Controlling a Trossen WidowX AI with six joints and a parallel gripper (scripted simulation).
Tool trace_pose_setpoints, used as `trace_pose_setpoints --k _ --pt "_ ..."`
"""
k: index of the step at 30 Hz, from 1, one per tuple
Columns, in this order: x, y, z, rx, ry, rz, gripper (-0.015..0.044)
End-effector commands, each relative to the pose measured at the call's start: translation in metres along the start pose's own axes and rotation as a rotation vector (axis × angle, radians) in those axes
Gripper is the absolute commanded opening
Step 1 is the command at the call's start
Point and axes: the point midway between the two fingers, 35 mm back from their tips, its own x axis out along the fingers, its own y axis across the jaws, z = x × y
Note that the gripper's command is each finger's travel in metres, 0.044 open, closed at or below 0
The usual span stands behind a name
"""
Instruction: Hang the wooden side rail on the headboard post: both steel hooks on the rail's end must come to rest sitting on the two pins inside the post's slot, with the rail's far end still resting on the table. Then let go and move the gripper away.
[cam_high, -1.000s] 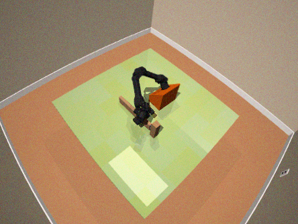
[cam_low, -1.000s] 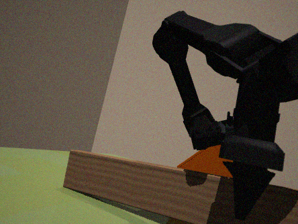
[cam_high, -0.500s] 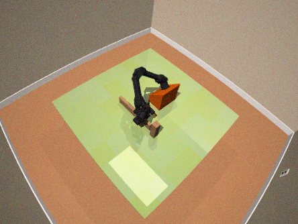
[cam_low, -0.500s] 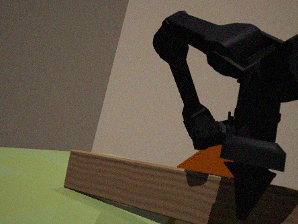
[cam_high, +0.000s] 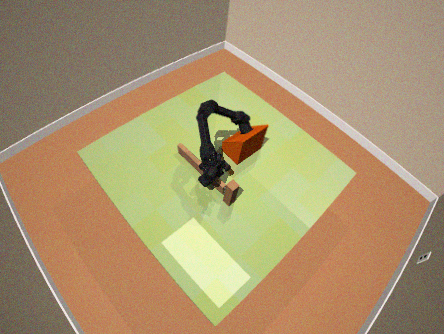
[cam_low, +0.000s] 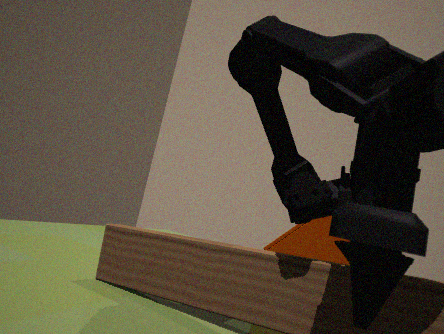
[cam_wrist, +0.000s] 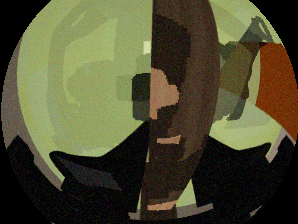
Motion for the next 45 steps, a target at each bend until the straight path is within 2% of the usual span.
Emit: trace_pose_setpoints --k 1,45 --pt "-0.0038 0.0022 -0.0040 0.001 0.006 0.009 0.0000" --pt "-0.0021 -0.0007 -0.0086 0.001 0.006 0.009 0.0000"
